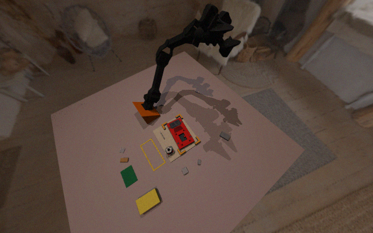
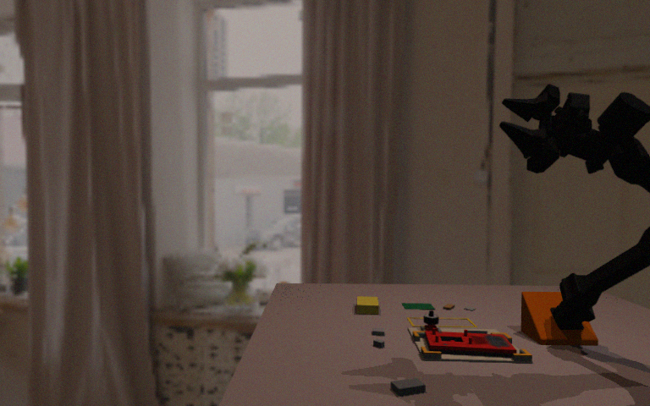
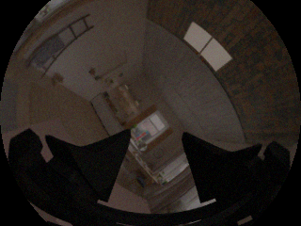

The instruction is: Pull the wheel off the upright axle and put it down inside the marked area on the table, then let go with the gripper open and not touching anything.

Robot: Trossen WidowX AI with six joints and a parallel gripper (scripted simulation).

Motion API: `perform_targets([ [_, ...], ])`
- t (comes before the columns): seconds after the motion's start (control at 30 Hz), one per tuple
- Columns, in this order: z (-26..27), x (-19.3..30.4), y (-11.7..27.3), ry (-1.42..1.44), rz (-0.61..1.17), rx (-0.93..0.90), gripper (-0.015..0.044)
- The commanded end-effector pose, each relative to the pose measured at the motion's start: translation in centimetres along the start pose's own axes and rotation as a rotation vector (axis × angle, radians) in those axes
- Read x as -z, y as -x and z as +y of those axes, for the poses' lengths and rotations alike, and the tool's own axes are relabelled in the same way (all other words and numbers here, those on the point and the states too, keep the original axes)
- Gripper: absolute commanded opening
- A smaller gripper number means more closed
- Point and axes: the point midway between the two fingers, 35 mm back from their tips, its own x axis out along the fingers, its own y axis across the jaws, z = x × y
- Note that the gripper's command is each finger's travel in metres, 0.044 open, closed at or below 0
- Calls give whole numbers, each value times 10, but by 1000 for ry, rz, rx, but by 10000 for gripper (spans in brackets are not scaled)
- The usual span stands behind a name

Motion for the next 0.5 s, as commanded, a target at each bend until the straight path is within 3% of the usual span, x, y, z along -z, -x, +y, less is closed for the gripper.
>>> perform_targets([
  [0.0, 9, 42, -24, 42, 124, -50, 300],
  [0.47, 43, 229, -69, 83, 651, -304, 300],
])
